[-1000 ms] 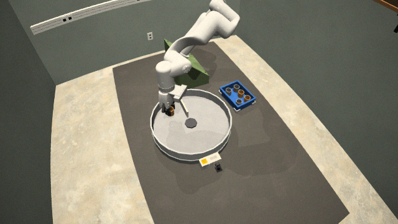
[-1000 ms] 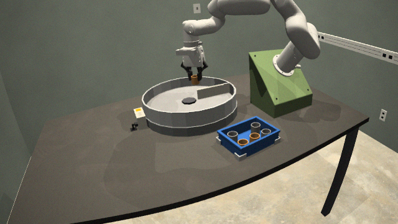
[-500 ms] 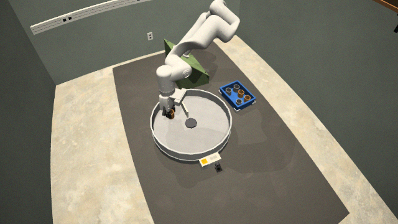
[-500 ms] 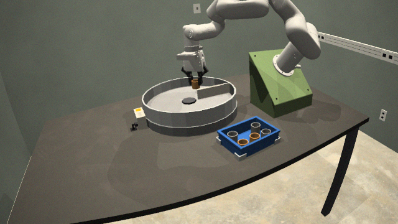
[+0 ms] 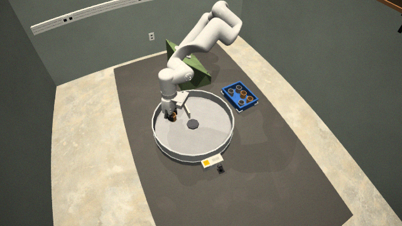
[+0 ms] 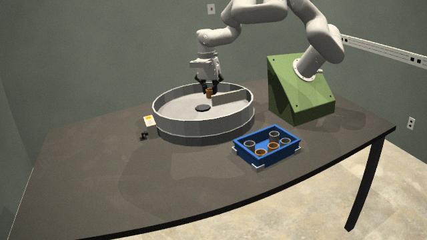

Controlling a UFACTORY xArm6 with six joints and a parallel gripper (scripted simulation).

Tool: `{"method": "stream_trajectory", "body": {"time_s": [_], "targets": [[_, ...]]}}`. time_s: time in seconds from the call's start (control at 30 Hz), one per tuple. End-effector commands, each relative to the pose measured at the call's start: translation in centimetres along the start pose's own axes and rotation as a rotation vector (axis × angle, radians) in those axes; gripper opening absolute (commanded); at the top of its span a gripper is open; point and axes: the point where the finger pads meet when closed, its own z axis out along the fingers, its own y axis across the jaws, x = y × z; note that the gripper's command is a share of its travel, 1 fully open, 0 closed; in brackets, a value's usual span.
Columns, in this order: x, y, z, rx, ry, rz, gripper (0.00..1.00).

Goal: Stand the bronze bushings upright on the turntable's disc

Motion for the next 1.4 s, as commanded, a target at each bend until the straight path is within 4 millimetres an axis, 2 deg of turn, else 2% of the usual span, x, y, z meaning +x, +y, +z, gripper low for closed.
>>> {"method": "stream_trajectory", "body": {"time_s": [0.0, 1.37], "targets": [[0.06, 0.11, -0.03, -0.003, 0.001, -0.001, 0.00], [0.07, 0.12, 0.55, -0.003, 0.001, -0.001, 0.00]]}}
